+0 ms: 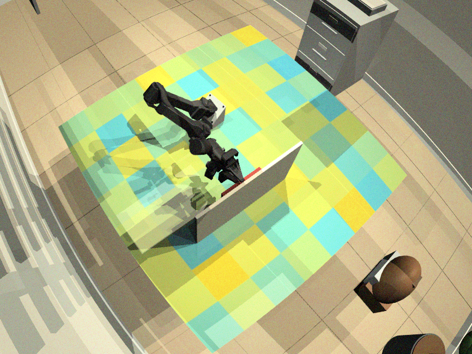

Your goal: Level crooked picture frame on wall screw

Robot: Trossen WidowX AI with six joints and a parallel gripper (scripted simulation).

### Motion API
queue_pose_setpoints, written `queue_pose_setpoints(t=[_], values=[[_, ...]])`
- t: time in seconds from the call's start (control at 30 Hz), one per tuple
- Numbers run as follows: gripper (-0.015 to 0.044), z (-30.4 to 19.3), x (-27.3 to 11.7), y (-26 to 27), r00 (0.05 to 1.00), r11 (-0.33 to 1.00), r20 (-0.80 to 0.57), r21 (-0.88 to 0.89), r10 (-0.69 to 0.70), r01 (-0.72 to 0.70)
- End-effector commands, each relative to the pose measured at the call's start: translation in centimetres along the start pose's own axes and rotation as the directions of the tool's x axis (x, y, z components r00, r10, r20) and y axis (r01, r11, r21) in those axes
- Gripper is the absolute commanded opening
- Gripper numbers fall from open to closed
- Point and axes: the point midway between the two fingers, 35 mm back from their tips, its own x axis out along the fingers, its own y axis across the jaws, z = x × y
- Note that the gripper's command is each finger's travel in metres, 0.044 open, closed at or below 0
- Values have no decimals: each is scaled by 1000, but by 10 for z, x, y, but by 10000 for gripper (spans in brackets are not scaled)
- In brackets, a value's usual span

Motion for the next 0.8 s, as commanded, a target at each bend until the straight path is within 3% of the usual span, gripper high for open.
queue_pose_setpoints(t=[0.0,0.17,0.57,0.77], values=[[260,0,0,0,1000,1000,0,-5,0,0],[260,2,-5,1,1000,1000,0,-12,0,0],[260,2,-96,-2,1000,990,-6,-142,6,-6],[260,0,-99,8,1000,991,7,-134,7,-6]])
